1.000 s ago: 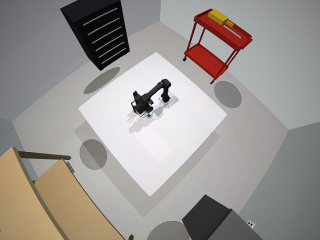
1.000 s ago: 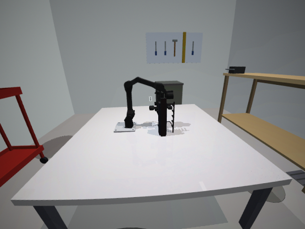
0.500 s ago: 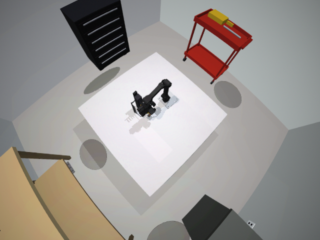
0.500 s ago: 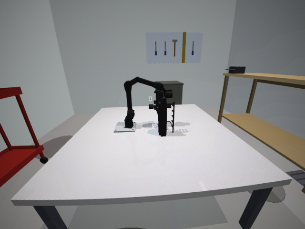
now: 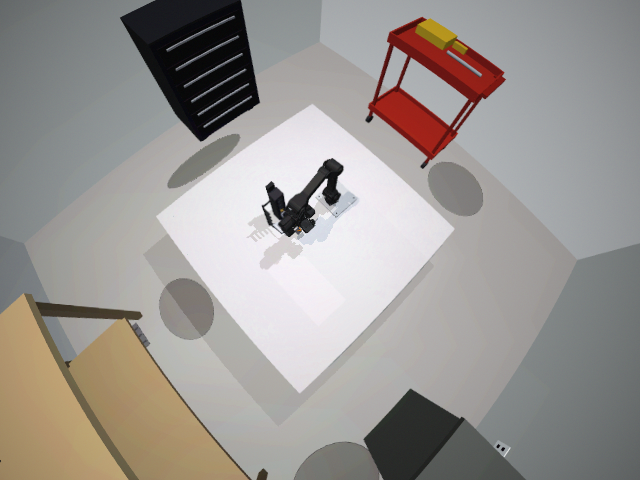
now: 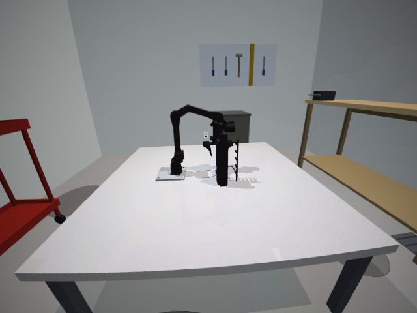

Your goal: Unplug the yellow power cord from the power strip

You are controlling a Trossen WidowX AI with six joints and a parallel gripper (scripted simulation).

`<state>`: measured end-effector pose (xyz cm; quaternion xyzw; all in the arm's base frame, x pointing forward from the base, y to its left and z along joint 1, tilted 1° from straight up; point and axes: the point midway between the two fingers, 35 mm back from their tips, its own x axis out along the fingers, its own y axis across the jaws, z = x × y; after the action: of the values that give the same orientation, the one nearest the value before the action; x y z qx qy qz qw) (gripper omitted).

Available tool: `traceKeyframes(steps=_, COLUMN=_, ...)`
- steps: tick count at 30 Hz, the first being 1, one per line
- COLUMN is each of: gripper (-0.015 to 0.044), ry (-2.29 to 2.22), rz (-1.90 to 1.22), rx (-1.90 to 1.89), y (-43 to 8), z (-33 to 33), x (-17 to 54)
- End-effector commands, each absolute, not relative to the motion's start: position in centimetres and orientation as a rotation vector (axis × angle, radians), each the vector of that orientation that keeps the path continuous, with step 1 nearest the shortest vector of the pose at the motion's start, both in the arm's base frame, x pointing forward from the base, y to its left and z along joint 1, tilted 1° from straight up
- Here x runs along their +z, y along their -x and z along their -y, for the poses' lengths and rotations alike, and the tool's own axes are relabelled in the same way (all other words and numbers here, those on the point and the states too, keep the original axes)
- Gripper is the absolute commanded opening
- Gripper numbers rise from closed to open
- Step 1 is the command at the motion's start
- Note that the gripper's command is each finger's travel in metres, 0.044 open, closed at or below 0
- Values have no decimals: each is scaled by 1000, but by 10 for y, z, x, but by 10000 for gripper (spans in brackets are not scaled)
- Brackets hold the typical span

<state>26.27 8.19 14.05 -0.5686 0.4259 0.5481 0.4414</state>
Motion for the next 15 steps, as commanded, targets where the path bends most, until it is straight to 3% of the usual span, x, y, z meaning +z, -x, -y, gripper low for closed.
traceKeyframes(steps=1, gripper=440, ry=1414, rz=-1047, rx=1357, y=-255, z=-112, x=149)
traceKeyframes(steps=15, gripper=440, ry=1414, rz=-1047, rx=1358, y=-254, z=-114, x=149)
